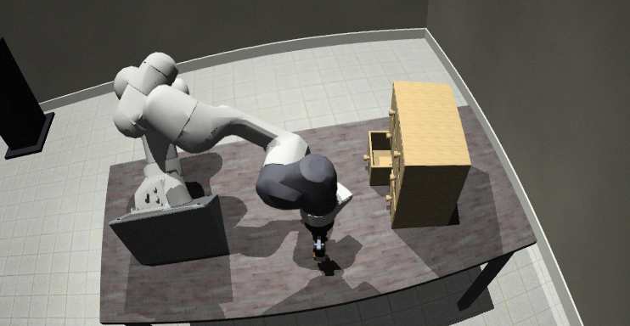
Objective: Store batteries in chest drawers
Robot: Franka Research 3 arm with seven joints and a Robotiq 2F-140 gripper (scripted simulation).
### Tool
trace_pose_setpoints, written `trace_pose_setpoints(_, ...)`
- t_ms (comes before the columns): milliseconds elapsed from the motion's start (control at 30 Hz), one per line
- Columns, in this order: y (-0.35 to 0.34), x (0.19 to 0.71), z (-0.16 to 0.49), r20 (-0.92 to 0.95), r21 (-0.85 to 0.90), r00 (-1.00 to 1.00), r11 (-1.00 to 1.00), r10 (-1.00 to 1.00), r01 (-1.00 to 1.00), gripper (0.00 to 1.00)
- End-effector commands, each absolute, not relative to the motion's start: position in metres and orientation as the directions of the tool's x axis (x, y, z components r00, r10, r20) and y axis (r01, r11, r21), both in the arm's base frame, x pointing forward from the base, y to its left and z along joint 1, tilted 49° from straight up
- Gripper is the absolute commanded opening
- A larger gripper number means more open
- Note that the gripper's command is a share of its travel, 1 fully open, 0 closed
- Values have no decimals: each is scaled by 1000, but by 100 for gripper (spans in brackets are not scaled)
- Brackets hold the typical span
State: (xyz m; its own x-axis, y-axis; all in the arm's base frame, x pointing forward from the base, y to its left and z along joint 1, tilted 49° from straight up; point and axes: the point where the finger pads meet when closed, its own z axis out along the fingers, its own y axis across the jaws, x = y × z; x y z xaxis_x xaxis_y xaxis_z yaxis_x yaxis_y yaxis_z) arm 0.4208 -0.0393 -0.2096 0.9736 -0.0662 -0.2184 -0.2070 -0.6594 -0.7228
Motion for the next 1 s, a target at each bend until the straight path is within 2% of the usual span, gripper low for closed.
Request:
trace_pose_setpoints(0,-33,420,-214,-219,-721,973,-660,-68,-209,15)
trace_pose_setpoints(933,-30,420,-217,-219,-721,973,-660,-68,-209,15)
trace_pose_setpoints(967,-30,420,-217,-219,-721,973,-660,-68,-209,3)
